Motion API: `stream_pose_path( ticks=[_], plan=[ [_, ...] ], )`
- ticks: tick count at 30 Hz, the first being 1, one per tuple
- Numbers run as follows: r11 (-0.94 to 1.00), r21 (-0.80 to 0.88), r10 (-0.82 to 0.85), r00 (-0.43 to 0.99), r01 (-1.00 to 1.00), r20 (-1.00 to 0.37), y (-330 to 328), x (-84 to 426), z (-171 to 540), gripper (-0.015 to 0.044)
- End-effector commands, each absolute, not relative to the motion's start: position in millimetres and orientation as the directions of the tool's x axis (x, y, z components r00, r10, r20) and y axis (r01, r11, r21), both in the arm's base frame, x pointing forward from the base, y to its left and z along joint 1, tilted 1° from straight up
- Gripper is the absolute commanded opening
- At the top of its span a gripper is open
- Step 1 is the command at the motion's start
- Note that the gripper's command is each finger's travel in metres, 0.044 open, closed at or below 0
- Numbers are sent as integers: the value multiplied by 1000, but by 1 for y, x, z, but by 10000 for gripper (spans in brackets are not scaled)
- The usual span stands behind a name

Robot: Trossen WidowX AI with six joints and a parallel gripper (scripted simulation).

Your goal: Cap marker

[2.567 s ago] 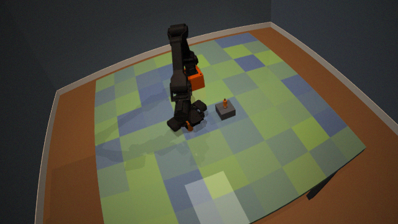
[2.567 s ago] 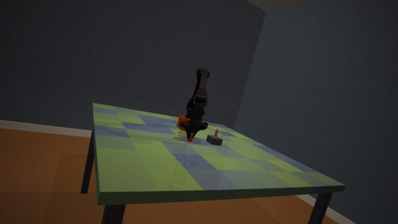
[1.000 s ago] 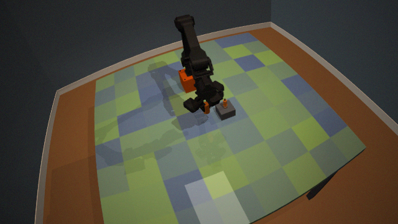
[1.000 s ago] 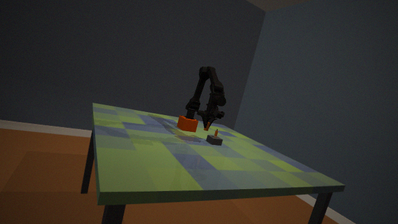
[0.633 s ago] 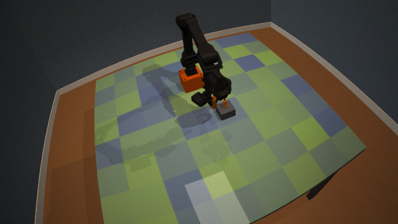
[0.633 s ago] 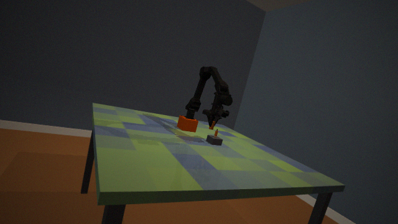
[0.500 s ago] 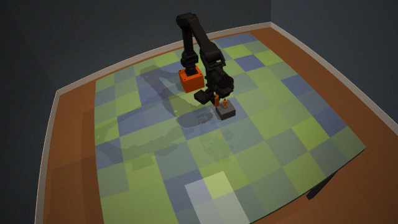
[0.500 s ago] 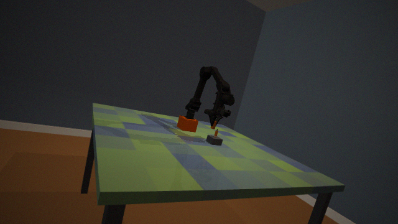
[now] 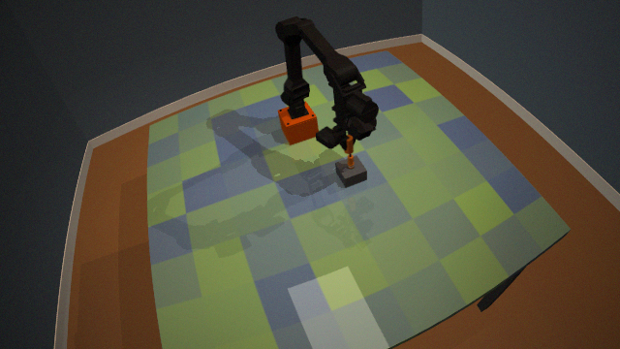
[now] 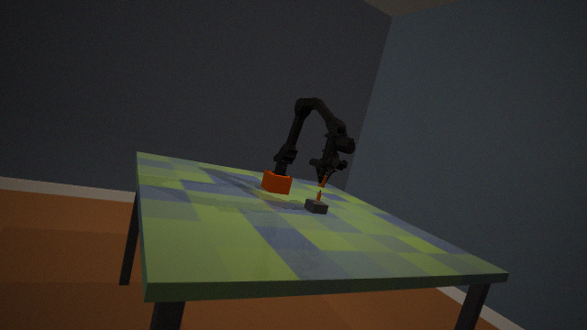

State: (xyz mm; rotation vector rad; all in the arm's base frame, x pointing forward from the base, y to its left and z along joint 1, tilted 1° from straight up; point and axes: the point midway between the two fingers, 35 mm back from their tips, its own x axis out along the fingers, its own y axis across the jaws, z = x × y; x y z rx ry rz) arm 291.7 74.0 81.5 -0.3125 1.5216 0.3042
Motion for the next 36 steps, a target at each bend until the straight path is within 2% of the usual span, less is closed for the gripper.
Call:
stream_pose_path(
  ticks=[1,36],
  plan=[
    [926,-9,0,24,-377,-1000,79,288,83,0],
    [926,-9,0,24,-377,-1000,80,290,34,0]
  ],
)
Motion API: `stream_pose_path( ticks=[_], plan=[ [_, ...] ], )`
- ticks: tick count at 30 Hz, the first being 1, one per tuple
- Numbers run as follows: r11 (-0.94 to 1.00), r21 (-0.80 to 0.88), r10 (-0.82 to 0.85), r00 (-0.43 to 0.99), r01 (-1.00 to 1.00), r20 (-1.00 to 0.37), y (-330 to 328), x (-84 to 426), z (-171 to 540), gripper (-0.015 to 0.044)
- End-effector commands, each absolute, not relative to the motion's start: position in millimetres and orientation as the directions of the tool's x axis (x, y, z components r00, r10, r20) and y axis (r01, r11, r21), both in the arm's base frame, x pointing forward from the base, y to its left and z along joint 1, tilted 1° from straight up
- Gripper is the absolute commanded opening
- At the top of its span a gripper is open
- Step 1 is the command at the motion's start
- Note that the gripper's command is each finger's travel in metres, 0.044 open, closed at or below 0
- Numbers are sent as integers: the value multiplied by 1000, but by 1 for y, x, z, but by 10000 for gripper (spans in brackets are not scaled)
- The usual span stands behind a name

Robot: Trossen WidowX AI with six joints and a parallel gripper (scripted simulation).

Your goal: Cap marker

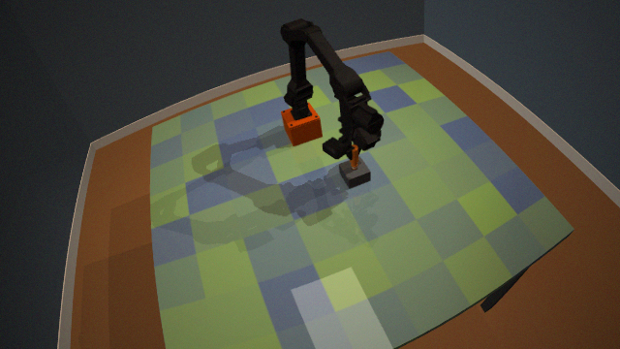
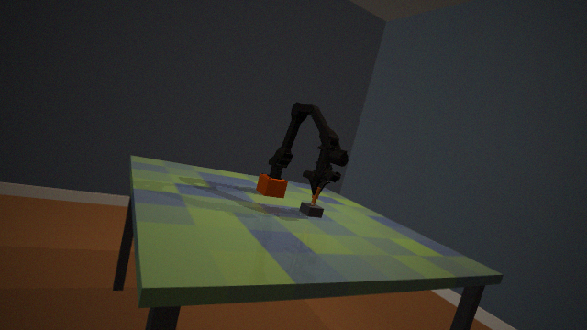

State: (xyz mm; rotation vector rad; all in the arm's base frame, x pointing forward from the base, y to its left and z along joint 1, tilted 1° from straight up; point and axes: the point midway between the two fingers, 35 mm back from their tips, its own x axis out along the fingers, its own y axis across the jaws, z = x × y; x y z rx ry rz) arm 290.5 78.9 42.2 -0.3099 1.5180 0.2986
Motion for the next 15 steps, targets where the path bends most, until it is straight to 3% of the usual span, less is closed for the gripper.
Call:
stream_pose_path(
  ticks=[1,15],
  plan=[
    [926,-9,0,24,-377,-1000,80,290,32,0],
    [926,-9,0,24,-377,-1000,79,289,23,0]
  ],
)
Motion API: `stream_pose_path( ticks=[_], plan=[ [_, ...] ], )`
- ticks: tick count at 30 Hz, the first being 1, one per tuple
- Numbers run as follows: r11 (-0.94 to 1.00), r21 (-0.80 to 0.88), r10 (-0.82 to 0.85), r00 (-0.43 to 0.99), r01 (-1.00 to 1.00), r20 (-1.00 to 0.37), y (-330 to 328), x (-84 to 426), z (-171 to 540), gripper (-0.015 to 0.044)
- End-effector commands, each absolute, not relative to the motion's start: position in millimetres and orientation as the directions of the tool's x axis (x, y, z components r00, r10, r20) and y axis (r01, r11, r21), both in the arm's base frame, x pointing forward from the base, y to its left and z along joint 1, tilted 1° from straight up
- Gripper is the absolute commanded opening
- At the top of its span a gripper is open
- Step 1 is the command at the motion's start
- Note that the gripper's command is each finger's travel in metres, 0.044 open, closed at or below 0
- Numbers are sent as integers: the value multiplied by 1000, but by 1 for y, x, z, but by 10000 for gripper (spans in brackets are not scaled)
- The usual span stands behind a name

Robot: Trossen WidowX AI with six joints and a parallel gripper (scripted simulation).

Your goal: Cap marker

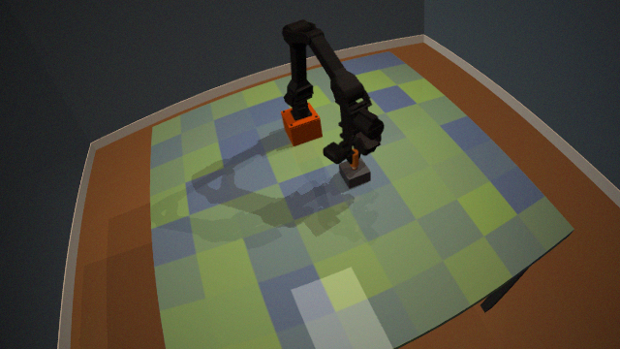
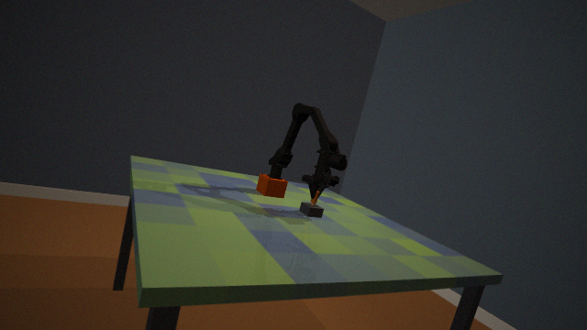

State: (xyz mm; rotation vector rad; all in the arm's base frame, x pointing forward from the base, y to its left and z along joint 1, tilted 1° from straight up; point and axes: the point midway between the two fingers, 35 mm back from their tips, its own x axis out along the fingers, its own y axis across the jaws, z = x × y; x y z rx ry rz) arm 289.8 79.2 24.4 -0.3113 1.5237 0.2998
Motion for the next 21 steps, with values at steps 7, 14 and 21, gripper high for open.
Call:
stream_pose_path(
  ticks=[7,14,21],
  plan=[
    [925,-12,-3,25,-381,-1000,79,289,24,79],
    [925,-12,-3,25,-381,-1000,79,289,24,263],
    [925,-12,-3,25,-381,-1000,79,289,24,440]
  ],
)
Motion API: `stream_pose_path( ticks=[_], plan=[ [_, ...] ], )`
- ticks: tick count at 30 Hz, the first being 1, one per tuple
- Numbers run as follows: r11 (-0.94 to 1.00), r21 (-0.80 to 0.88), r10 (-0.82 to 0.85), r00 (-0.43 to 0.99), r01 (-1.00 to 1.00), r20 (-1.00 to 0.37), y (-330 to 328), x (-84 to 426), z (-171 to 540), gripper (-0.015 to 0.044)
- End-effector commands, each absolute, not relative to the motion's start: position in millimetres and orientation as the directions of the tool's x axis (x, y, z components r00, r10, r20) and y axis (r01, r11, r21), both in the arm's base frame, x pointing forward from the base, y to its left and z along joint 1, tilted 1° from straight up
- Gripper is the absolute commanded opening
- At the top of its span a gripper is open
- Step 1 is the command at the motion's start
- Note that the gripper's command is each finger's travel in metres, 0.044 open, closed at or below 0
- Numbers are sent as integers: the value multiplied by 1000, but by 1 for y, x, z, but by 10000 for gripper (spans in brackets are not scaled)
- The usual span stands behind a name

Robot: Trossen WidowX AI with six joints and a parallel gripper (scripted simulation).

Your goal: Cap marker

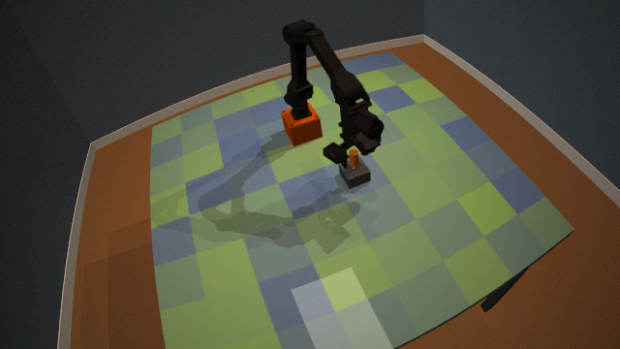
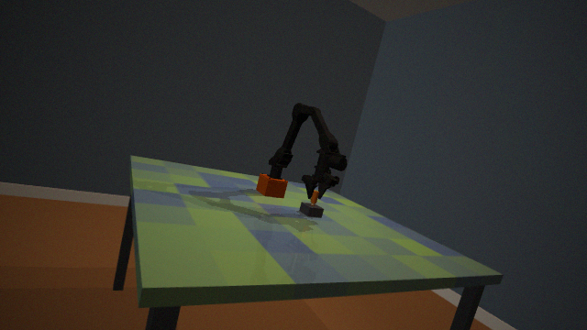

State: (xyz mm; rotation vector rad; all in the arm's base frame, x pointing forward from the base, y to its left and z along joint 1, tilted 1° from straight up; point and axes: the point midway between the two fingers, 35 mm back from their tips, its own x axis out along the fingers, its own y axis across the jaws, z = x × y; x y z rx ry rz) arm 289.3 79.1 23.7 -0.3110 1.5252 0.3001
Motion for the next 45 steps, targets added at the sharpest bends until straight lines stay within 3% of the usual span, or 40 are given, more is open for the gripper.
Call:
stream_pose_path(
  ticks=[1,7,13,19,30,45],
  plan=[
    [925,-12,-3,25,-381,-1000,79,289,24,440],
    [925,-12,-2,25,-381,-1000,79,288,96,440],
    [925,-11,-2,25,-381,-1000,79,288,99,440],
    [999,-2,0,24,-47,-1000,79,288,90,282],
    [999,-1,0,24,-32,-1000,79,288,90,0],
    [999,-1,0,24,-32,-1000,79,288,86,0]
  ],
)
